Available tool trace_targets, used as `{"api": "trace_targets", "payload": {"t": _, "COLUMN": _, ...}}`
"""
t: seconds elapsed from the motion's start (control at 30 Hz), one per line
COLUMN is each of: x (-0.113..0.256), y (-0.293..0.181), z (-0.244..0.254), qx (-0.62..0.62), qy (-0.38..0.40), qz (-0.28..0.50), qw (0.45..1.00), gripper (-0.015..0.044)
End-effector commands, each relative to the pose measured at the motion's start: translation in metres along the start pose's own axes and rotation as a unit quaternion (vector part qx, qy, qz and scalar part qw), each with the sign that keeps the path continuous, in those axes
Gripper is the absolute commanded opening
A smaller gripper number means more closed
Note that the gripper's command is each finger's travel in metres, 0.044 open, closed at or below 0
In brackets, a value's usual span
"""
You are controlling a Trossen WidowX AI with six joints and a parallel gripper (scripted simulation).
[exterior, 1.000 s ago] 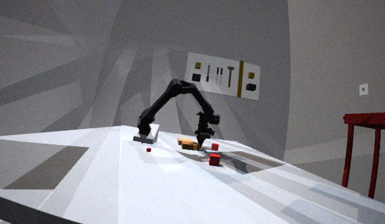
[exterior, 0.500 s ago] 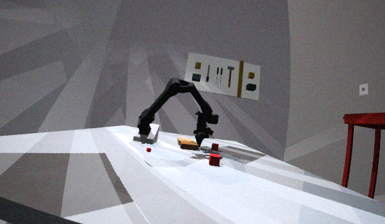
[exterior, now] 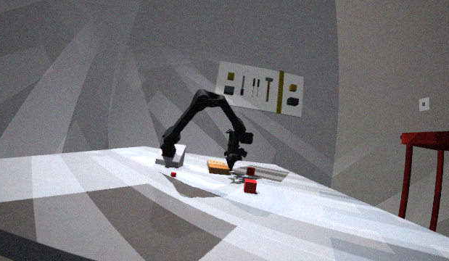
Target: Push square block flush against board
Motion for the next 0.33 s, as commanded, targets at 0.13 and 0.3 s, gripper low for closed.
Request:
{"api": "trace_targets", "payload": {"t": 0.13, "x": -0.004, "y": -0.002, "z": 0.001, "qx": 0.003, "qy": 0.0, "qz": 0.01, "qw": 1.0, "gripper": 0.0}}
{"api": "trace_targets", "payload": {"t": 0.3, "x": -0.004, "y": 0.007, "z": 0.0, "qx": 0.003, "qy": 0.0, "qz": 0.01, "qw": 1.0, "gripper": 0.0}}
Point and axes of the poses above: the point midway between the two fingers, 35 mm back from their tips, its own x axis back along the fingers, its own z axis across the jaws, y = z × x, the point moved 4 cm from there along x, back along the fingers, and after that the axes turned 6 degrees about x, right-handed, at the moved point
